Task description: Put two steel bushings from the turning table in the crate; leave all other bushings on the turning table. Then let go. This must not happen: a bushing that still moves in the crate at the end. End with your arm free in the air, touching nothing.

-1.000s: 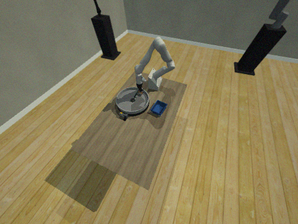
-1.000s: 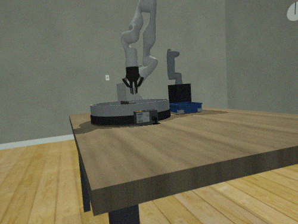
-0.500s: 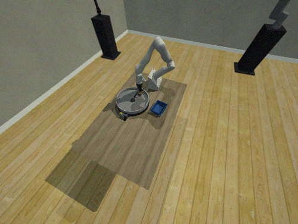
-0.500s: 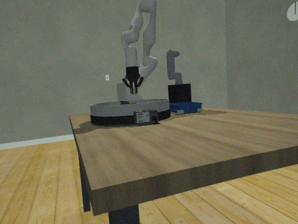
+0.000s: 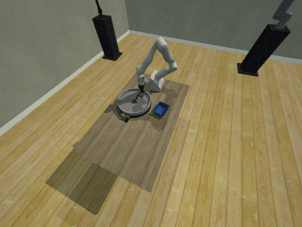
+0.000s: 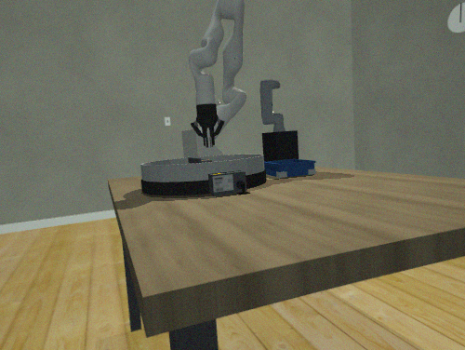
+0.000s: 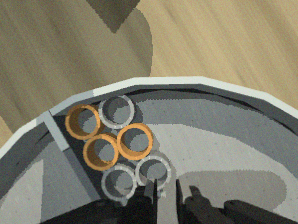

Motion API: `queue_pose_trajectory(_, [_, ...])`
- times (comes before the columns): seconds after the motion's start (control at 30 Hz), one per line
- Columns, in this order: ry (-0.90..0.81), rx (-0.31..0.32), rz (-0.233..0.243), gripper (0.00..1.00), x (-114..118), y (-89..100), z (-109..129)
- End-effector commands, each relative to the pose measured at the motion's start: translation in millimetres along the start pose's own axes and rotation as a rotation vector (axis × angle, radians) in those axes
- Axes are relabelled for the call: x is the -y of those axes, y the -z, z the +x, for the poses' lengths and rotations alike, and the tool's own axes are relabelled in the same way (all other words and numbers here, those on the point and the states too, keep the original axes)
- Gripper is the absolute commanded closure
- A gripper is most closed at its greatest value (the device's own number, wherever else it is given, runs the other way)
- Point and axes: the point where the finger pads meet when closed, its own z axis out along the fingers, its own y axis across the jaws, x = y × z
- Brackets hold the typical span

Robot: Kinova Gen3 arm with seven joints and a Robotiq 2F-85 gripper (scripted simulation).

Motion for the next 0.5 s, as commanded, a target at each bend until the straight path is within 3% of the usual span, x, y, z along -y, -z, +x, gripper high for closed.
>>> queue_pose_trajectory(0.0, [0.0, 0.002, 0.0, 0.86, 0.1, 0.7, -0.5])
queue_pose_trajectory(0.47, [0.0, 0.002, 0.0, 0.86, 0.1, -2.2, -0.5])
